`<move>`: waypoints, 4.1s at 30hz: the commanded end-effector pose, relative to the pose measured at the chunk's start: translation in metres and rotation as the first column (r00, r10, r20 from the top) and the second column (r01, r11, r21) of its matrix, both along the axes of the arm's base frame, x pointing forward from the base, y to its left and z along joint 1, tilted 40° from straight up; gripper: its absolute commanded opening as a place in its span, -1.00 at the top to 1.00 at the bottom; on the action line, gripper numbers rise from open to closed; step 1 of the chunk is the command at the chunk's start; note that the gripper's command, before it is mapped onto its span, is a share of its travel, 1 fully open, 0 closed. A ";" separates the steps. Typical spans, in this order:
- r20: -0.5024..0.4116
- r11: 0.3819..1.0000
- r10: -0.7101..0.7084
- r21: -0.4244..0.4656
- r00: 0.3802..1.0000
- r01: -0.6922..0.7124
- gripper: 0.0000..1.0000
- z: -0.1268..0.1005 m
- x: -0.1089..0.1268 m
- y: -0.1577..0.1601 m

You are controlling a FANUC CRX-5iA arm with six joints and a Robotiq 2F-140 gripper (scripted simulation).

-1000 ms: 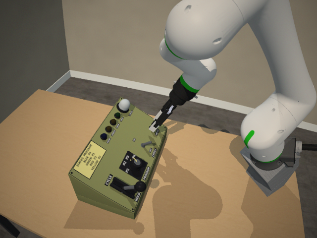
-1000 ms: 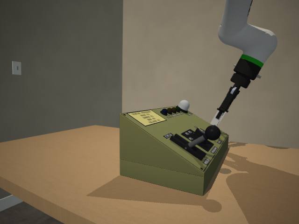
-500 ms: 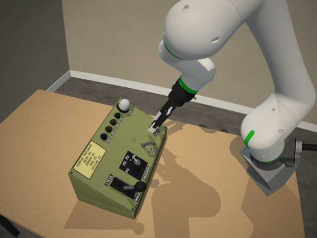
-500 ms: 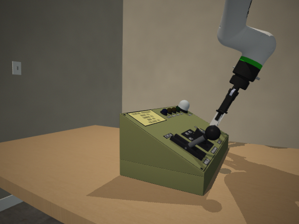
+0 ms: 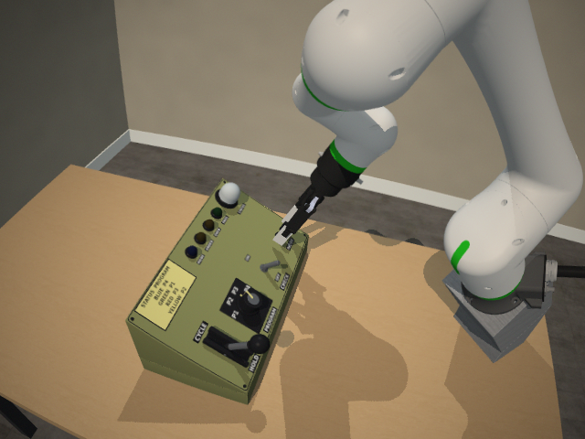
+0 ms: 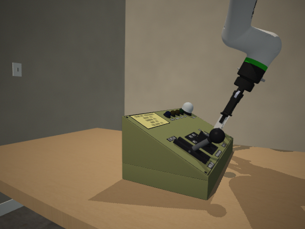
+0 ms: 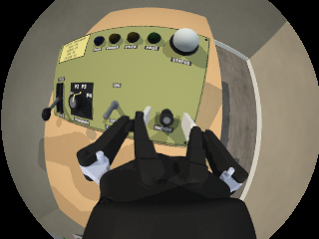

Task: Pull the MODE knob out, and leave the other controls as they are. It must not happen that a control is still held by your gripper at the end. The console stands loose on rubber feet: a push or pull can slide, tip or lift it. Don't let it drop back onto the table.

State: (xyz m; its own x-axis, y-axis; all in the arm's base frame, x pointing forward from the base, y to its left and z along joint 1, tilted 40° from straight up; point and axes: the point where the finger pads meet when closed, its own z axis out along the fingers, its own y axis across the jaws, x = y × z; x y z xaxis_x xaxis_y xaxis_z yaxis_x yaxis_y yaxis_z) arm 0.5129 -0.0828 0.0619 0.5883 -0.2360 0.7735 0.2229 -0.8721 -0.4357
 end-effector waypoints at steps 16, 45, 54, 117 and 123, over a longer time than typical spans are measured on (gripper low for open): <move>0.000 1.000 0.000 0.000 1.000 0.000 0.12 0.000 0.000 0.000; 0.000 1.000 0.000 0.000 1.000 0.000 0.12 -0.002 0.003 0.001; 0.000 1.000 0.000 0.000 1.000 0.000 0.12 -0.002 0.003 0.001; 0.000 1.000 0.000 0.000 1.000 0.000 1.00 -0.001 0.002 0.001; 0.000 1.000 0.000 0.000 1.000 0.000 1.00 -0.001 0.002 0.001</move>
State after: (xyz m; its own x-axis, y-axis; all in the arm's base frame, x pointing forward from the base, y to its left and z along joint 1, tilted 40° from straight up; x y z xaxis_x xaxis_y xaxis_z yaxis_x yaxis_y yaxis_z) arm 0.5151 -0.0819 0.0607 0.5882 -0.2361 0.7734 0.2229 -0.8720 -0.4357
